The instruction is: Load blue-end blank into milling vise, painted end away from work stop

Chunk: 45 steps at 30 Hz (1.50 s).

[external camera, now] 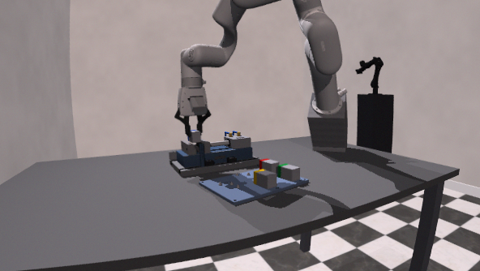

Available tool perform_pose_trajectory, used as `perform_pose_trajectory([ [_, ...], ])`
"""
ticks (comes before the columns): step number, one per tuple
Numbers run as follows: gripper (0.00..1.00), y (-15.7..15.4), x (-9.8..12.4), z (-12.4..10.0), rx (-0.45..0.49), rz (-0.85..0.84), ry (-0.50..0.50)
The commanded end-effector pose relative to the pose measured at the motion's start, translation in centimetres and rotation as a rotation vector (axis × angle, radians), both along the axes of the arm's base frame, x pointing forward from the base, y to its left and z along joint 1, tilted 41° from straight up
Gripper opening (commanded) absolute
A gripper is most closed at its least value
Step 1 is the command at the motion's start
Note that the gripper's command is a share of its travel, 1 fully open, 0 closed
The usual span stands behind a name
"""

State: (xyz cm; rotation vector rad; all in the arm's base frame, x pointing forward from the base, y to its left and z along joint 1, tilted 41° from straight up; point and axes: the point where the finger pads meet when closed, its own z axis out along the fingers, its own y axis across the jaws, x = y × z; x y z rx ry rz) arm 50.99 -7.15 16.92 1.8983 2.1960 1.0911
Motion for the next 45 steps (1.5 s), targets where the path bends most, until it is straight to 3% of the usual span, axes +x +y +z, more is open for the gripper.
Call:
perform_pose_trajectory([
  [1, 0.0, -0.07, 0.06, 0.12, -0.001, -0.001, -0.003],
  [45, 0.0, -0.33, -0.14, 0.49, -0.001, -0.001, -0.003],
])
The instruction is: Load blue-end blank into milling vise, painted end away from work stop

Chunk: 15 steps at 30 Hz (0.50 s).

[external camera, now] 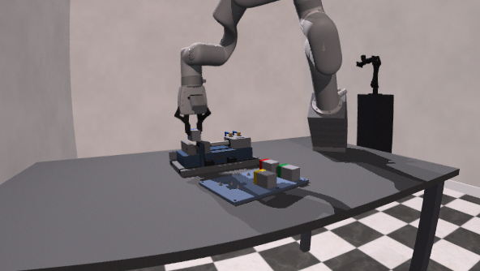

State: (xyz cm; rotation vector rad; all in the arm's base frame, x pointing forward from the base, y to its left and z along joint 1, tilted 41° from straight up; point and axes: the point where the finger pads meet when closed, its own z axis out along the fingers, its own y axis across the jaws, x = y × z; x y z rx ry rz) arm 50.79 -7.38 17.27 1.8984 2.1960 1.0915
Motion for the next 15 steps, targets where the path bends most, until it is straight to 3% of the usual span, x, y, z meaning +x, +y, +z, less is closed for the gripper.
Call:
perform_pose_trajectory([
  [1, 0.0, -0.09, 0.06, 0.14, -0.001, -0.001, -0.003],
  [15, 0.0, -0.02, 0.13, 0.03, -0.001, -0.001, -0.003],
])
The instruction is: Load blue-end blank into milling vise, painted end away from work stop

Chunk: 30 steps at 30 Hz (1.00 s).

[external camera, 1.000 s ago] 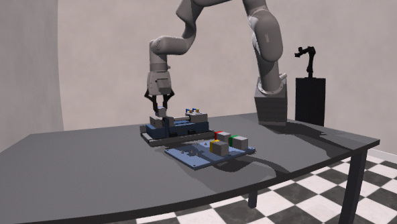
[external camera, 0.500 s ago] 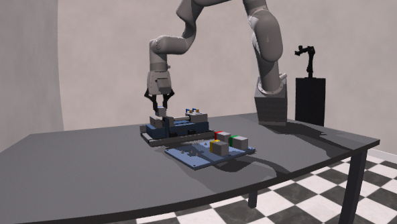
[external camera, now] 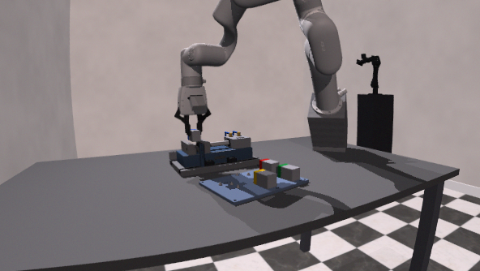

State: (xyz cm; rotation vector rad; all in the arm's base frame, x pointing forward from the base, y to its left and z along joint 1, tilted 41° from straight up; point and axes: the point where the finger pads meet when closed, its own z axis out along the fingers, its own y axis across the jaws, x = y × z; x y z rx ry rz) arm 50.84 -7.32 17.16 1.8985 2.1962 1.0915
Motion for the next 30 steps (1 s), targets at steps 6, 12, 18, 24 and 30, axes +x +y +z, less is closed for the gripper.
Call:
perform_pose_trajectory([
  [6, 0.0, -0.07, 0.09, 0.11, -0.001, -0.001, -0.003],
  [12, 0.0, -0.03, 0.13, 0.04, -0.001, -0.001, -0.003],
  [18, 0.0, -0.02, 0.14, 0.02, -0.001, -0.001, -0.003],
  [24, 0.0, 0.0, 0.16, -0.01, -0.001, -0.001, -0.003],
  [30, 0.0, 0.05, 0.2, -0.08, -0.001, -0.001, -0.003],
])
